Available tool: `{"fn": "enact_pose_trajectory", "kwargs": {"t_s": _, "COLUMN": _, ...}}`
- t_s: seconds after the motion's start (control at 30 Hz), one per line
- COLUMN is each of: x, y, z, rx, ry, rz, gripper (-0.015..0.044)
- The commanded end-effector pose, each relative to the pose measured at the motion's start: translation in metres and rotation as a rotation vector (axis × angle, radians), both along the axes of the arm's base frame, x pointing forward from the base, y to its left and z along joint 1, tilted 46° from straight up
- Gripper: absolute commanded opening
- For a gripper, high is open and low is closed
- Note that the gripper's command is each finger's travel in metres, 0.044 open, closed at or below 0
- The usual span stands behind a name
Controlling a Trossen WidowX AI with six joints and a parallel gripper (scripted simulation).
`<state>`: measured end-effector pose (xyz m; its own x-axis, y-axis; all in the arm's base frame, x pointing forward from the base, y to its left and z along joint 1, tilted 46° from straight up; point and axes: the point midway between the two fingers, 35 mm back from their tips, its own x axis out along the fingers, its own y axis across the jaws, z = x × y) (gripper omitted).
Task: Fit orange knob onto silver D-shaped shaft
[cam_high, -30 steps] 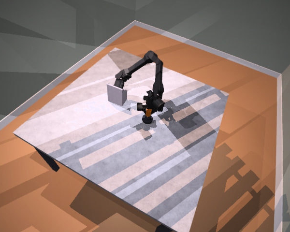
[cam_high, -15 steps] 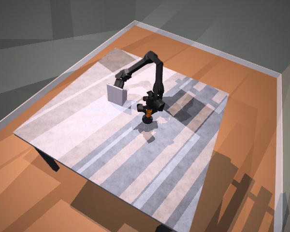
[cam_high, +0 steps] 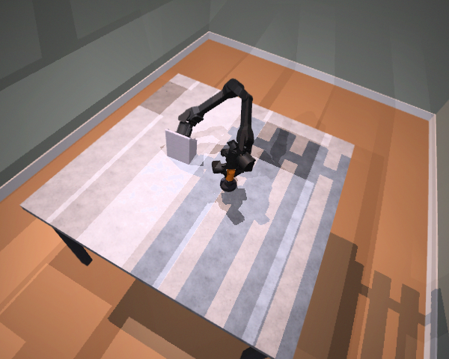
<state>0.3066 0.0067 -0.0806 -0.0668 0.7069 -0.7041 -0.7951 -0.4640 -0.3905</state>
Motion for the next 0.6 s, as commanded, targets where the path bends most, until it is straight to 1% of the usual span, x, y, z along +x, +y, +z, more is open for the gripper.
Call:
{"fn": "enact_pose_trajectory", "kwargs": {"t_s": 0.0, "x": -0.0002, "y": -0.0021, "z": 0.0031, "rx": 0.005, "ry": -0.075, "rz": 0.067, "gripper": 0.0}}
{"fn": "enact_pose_trajectory", "kwargs": {"t_s": 0.1, "x": -0.0022, "y": -0.0012, "z": 0.0042, "rx": 0.01, "ry": -0.134, "rz": 0.126, "gripper": 0.0}}
{"fn": "enact_pose_trajectory", "kwargs": {"t_s": 0.57, "x": -0.0004, "y": 0.0001, "z": 0.0017, "rx": 0.011, "ry": -0.134, "rz": 0.126, "gripper": 0.0}}
